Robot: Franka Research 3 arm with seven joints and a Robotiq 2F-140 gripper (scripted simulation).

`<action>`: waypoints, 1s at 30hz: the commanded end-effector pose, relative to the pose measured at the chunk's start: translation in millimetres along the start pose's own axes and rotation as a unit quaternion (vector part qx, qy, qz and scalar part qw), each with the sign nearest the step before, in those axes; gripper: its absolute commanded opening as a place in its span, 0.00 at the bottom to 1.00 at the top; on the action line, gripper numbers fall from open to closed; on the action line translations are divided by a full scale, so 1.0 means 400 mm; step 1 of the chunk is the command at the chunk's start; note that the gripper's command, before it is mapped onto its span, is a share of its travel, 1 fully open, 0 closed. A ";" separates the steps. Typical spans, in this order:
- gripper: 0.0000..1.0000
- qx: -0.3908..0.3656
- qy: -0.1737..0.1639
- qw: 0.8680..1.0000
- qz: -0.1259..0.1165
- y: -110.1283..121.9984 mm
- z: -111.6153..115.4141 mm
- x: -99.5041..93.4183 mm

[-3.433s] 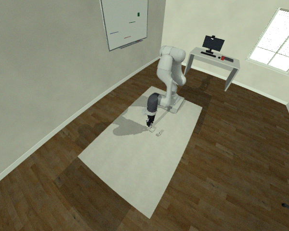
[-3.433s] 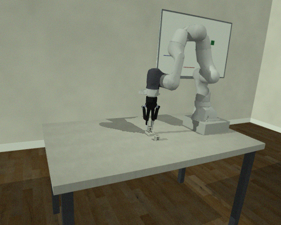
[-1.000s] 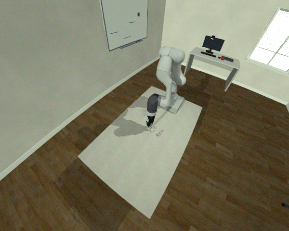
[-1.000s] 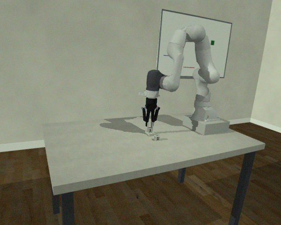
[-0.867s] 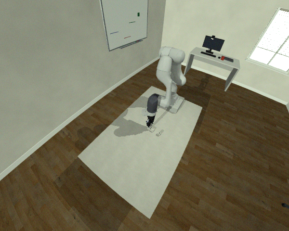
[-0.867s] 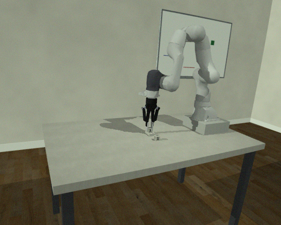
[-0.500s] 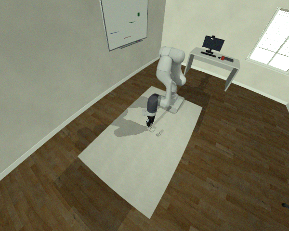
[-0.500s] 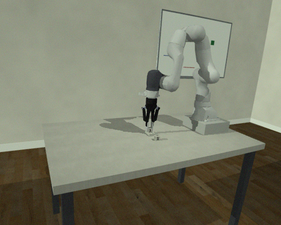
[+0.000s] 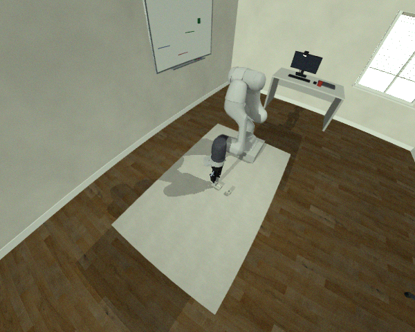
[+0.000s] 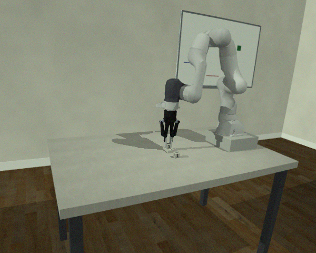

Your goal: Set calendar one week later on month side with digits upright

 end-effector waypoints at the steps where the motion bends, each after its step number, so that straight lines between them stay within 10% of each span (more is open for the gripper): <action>1: 0.18 0.001 0.001 1.000 -0.002 -0.005 -0.001 -0.002; 30: 0.28 0.001 0.001 1.000 -0.002 -0.005 -0.001 -0.014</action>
Point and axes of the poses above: the point where the finger pads meet when closed, its own x axis out along the fingers, its own y axis across the jaws, z = x × y, the point moved 8 cm from there along -x, back along the fingers, and after that the axes turned 14 degrees about -x, right-handed, at the moved point
